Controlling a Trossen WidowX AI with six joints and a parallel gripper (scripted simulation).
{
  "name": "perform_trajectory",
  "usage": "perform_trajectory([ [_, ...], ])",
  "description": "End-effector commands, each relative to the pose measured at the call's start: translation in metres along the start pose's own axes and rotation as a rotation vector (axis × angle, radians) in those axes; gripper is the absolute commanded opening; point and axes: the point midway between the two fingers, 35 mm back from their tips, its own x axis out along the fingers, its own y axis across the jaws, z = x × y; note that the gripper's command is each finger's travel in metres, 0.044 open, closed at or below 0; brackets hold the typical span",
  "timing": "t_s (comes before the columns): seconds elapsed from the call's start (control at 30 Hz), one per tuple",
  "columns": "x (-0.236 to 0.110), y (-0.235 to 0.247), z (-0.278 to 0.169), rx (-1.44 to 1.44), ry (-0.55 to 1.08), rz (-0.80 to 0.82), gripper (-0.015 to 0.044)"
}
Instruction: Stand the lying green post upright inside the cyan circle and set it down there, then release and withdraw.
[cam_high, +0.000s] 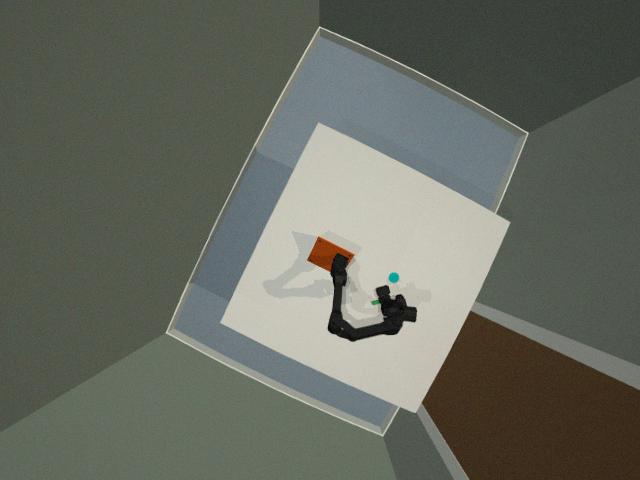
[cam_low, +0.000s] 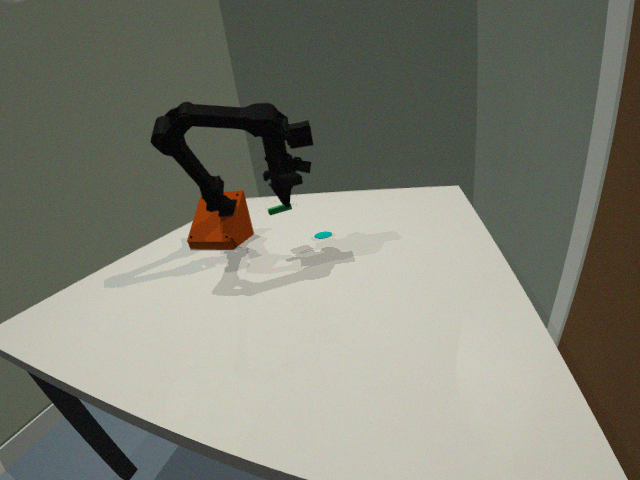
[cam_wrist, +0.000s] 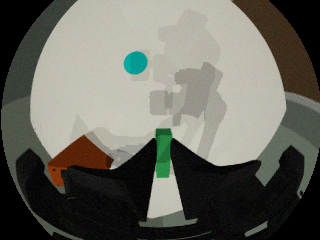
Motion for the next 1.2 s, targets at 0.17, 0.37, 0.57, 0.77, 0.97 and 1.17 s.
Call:
perform_trajectory([
  [0.17, -0.002, 0.007, 0.026, -0.088, -0.004, 0.002, 0.0023],
  [0.37, -0.002, 0.014, 0.044, -0.149, -0.003, 0.001, 0.0023],
  [0.57, -0.002, 0.022, 0.061, -0.21, -0.001, 0.0, 0.0023],
  [0.77, -0.002, 0.032, 0.078, -0.271, 0.001, -0.002, 0.0023],
  [0.97, -0.002, 0.042, 0.094, -0.332, 0.004, -0.004, 0.0023],
  [1.17, 0.0, 0.054, 0.11, -0.392, 0.008, -0.007, 0.0023],
])
